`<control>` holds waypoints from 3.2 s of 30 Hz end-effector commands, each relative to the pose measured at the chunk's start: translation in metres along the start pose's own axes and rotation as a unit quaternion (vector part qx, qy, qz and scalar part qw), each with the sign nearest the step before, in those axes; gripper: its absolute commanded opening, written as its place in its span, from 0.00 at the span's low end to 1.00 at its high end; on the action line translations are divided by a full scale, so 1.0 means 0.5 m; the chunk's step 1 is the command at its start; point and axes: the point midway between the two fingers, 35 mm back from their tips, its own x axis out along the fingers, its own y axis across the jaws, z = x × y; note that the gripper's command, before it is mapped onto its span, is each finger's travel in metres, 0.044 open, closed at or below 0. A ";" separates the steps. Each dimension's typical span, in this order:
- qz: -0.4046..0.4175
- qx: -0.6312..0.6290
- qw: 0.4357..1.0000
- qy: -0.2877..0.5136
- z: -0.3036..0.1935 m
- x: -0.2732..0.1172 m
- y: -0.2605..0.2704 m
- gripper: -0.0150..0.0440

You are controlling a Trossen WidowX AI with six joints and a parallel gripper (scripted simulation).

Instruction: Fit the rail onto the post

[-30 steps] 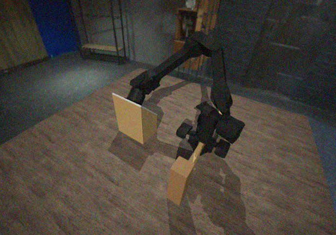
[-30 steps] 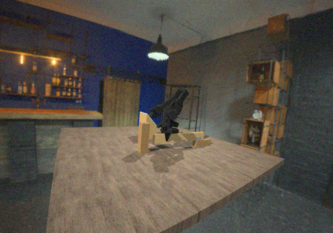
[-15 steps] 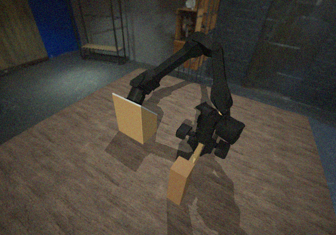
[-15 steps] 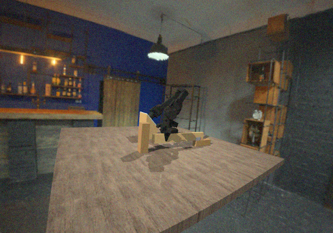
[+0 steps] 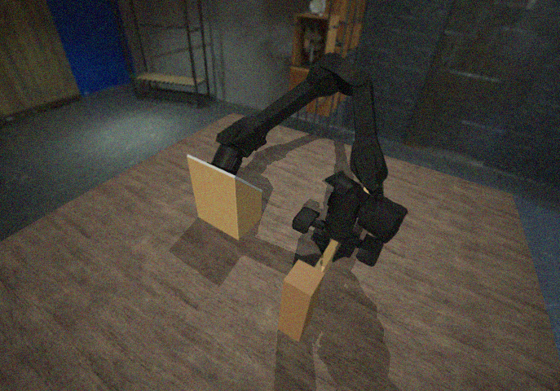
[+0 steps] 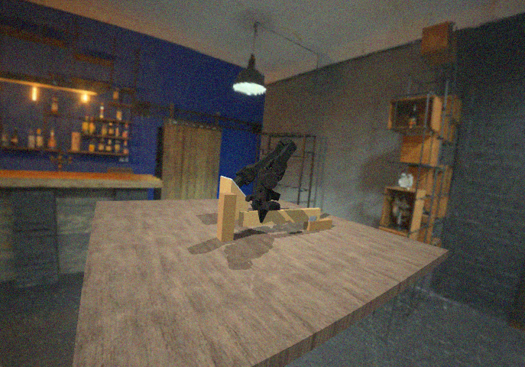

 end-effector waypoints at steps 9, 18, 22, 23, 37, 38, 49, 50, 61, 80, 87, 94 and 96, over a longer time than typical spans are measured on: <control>-0.003 -0.001 1.000 0.002 -0.011 -0.003 -0.002 0.25; -0.003 -0.001 1.000 0.002 -0.017 -0.004 -0.002 0.25; -0.003 -0.001 1.000 0.002 -0.019 -0.005 -0.001 0.25; -0.003 -0.001 1.000 0.002 -0.020 -0.005 -0.001 0.25; -0.003 -0.001 1.000 0.002 -0.029 -0.005 -0.001 0.25; -0.003 -0.001 1.000 0.002 -0.029 -0.004 -0.001 0.25; -0.003 -0.001 1.000 0.002 -0.036 -0.003 -0.001 0.25; -0.003 -0.001 1.000 0.002 -0.037 -0.003 -0.001 0.25; -0.003 -0.001 1.000 0.002 -0.044 -0.005 -0.001 0.25; -0.003 -0.001 1.000 0.002 -0.055 -0.005 -0.002 0.25; -0.003 -0.001 1.000 0.002 -0.060 -0.004 -0.002 0.25; -0.003 -0.001 1.000 0.002 -0.064 -0.004 -0.002 0.25; -0.003 -0.001 1.000 0.002 -0.065 -0.004 -0.002 0.25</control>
